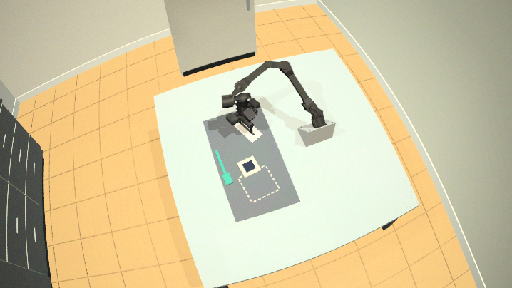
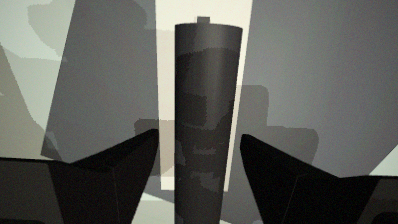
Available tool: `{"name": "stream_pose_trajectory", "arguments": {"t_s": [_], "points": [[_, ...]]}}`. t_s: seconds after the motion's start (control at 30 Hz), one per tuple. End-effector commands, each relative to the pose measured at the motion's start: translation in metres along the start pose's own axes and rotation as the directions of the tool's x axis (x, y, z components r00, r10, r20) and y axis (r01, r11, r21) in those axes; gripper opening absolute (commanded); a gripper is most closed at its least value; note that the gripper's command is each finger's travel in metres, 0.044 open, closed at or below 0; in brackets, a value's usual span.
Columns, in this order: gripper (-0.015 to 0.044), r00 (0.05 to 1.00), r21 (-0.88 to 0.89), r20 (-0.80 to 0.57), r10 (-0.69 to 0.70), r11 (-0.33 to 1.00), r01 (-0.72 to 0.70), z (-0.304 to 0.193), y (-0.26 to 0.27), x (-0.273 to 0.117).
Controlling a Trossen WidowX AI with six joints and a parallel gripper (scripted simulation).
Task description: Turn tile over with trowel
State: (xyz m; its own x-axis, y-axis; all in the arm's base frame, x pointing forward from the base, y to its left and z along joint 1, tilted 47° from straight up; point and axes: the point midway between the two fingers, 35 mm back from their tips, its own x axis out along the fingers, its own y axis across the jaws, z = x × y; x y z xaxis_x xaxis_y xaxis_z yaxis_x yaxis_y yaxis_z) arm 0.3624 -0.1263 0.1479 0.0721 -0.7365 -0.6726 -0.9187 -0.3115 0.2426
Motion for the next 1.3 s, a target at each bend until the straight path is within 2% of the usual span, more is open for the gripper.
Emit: {"name": "stream_pose_trajectory", "arguments": {"t_s": [0.0, 0.4, 0.57, 0.8, 0.83, 0.93, 1.07, 1.27], "points": [[0.0270, 1.000, 0.005, 0.001, -0.002, 1.000, 0.002, 0.000, 0.000, 0.000], [0.0270, 1.000, 0.005, 0.001, -0.002, 1.000, 0.002, 0.000, 0.000, 0.000], [0.0270, 1.000, 0.004, 0.003, -0.002, 1.000, 0.002, 0.001, -0.001, -0.042], [0.0270, 1.000, 0.004, 0.003, -0.002, 1.000, 0.002, 0.001, 0.000, -0.045], [0.0296, 1.000, -0.004, 0.008, -0.005, 1.000, 0.005, 0.003, -0.002, -0.042], [0.0300, 1.000, -0.004, 0.008, -0.005, 1.000, 0.005, 0.003, -0.001, -0.056], [0.0300, 1.000, 0.000, 0.009, -0.006, 1.000, 0.006, 0.003, -0.001, -0.056], [0.0300, 0.999, 0.152, 0.043, -0.031, 0.988, 0.024, 0.003, 0.004, -0.050]]}}
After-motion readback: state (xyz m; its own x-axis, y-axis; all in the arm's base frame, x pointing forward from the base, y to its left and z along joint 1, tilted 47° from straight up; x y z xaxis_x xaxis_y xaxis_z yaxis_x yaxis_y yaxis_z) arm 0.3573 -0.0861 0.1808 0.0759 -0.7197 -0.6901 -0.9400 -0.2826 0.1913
